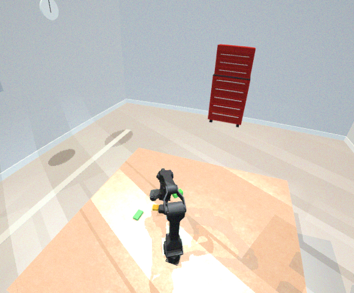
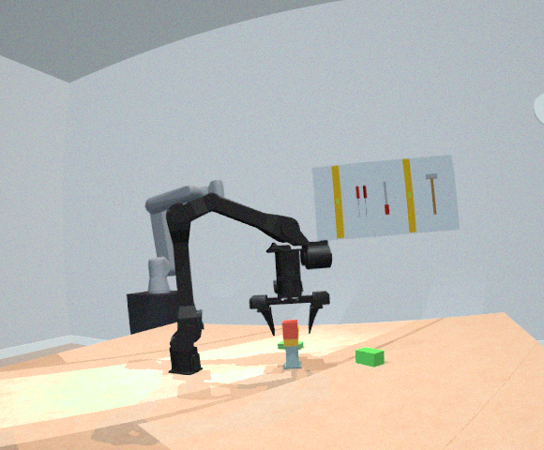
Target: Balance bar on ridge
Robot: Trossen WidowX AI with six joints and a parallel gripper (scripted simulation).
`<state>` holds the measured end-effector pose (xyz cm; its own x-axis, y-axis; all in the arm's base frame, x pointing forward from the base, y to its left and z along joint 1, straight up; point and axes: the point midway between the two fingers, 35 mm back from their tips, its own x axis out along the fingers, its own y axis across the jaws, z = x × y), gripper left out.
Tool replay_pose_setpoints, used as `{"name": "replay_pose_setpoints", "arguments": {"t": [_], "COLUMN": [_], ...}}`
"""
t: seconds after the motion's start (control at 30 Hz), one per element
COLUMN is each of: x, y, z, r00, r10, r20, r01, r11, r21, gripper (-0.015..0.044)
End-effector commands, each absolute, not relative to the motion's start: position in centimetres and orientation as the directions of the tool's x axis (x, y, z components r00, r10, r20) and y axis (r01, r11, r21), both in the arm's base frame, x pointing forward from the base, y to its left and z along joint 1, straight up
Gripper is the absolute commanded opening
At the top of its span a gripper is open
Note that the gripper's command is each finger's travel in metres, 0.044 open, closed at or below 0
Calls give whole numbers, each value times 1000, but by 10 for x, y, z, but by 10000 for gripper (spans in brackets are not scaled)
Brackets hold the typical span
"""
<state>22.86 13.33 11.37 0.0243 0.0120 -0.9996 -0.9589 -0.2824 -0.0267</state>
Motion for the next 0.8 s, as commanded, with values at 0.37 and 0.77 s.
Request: {"name": "replay_pose_setpoints", "arguments": {"t": [0.37,0.77], "x": [226,226], "y": [132,132], "z": [213,213], "r00": [24,24], "r10": [12,12], "r20": [-1000,-1000], "r01": [-959,-959], "r11": [-282,-282], "r21": [-26,-26], "gripper": [440,440]}}
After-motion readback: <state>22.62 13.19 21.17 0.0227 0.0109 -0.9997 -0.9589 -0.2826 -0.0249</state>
